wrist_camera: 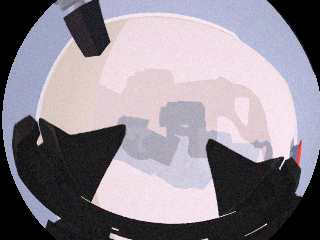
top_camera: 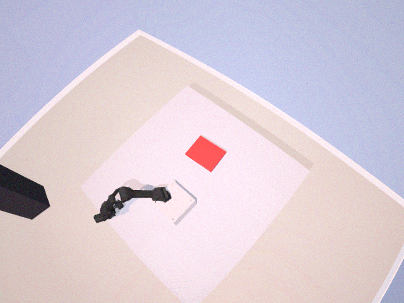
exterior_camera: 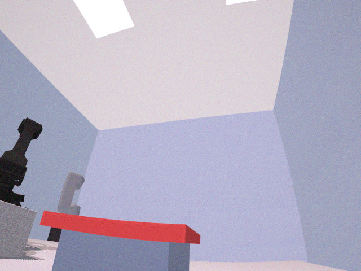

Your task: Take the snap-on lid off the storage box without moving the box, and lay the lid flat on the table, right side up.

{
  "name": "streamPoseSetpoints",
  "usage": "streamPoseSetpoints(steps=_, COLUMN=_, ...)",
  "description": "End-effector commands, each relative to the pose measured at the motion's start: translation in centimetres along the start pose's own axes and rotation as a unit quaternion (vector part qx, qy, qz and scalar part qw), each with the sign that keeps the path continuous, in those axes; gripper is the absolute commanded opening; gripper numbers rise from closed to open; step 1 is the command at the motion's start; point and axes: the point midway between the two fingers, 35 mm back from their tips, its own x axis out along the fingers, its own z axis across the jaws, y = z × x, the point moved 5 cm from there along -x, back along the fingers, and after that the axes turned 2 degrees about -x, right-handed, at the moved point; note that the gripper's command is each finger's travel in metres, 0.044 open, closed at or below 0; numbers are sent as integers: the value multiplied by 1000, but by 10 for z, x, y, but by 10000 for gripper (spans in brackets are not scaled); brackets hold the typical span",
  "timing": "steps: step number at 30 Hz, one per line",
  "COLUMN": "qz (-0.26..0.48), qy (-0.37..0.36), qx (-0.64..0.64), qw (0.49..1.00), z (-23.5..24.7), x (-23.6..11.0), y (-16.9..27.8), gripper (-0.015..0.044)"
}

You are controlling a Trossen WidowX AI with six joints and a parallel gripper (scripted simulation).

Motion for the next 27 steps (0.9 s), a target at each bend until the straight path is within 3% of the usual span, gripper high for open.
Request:
streamPoseSetpoints(steps=1, qz=0, qy=0, qx=0, qw=1000, z=0, x=-2, y=-2, gripper=374)
streamPoseSetpoints(steps=6, qz=0, qy=0, qx=0, qw=1000, z=4, x=-67, y=-44, gripper=242)
streamPoseSetpoints(steps=10, qz=0, qy=0, qx=0, qw=1000, z=-5, x=-114, y=-71, gripper=235)
streamPoseSetpoints(steps=21, qz=3, qy=6, qx=0, qw=1000, z=-2, x=-122, y=-81, gripper=235)
streamPoseSetpoints(steps=27, qz=18, qy=34, qx=126, qw=991, z=-61, x=-85, y=-144, gripper=235)
